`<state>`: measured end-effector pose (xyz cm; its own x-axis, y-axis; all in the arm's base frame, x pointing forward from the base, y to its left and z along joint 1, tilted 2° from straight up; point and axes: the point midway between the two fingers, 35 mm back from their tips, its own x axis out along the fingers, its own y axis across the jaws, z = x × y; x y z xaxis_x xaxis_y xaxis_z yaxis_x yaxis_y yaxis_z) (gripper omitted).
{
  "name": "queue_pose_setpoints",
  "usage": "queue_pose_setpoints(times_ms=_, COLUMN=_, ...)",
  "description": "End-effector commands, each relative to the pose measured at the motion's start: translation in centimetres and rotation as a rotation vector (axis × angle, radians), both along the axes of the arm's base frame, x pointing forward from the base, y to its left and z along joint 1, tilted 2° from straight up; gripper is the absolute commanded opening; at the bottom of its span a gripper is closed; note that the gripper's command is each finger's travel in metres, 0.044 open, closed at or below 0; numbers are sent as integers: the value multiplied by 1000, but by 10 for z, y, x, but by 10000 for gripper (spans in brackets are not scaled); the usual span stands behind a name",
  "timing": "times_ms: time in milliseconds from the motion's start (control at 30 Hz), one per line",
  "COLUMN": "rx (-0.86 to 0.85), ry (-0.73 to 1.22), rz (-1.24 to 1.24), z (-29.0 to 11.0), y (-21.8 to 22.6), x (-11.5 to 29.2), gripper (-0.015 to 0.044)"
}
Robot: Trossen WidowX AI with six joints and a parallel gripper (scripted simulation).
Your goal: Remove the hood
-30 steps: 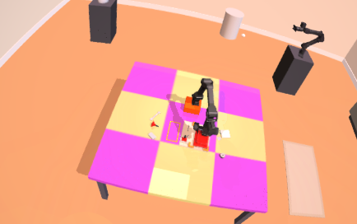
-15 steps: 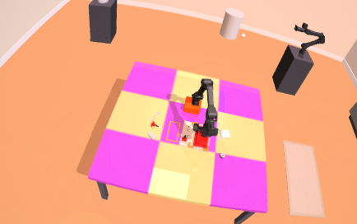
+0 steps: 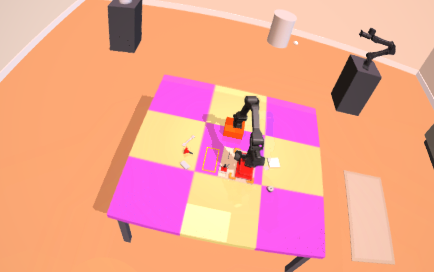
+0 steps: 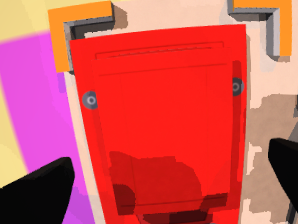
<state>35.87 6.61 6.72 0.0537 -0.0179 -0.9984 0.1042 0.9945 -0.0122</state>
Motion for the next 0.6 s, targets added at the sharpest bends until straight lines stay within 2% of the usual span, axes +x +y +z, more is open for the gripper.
queue_pose_setpoints(times_ms=0, rx=2, ry=7, rz=2, z=-5, y=0, x=-2, gripper=440)
queue_pose_setpoints(times_ms=567, rx=2, ry=7, rz=2, z=-17, y=0, x=-3, gripper=440)
